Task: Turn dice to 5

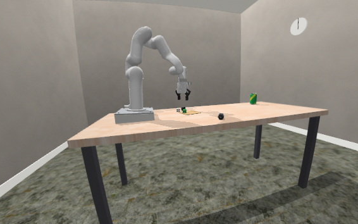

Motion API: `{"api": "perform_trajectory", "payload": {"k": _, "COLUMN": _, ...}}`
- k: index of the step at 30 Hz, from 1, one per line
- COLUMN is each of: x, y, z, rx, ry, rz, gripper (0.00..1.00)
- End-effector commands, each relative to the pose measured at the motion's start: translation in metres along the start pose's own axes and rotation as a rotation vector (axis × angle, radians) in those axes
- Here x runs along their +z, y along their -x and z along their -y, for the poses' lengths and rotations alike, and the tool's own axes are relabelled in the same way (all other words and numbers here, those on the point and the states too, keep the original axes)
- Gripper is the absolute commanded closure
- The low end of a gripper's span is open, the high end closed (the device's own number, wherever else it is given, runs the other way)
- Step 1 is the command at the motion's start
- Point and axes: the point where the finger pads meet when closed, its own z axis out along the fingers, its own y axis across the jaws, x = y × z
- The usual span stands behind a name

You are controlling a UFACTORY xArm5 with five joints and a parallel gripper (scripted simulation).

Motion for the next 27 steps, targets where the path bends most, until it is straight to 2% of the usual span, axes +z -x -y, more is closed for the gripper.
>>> {"api": "perform_trajectory", "payload": {"k": 1, "x": -0.0009, "y": -0.0011, "z": -0.0003, "rx": 0.038, "ry": 0.001, "rz": -0.004, "gripper": 0.00}}
{"api": "perform_trajectory", "payload": {"k": 5, "x": -0.0009, "y": -0.0011, "z": -0.0003, "rx": 0.041, "ry": 0.001, "rz": -0.004, "gripper": 0.00}}
{"api": "perform_trajectory", "payload": {"k": 6, "x": -0.0009, "y": -0.0011, "z": -0.0003, "rx": 0.041, "ry": 0.001, "rz": -0.004, "gripper": 0.53}}
{"api": "perform_trajectory", "payload": {"k": 27, "x": -0.0009, "y": -0.0011, "z": -0.0003, "rx": 0.041, "ry": 0.001, "rz": -0.004, "gripper": 0.53}}
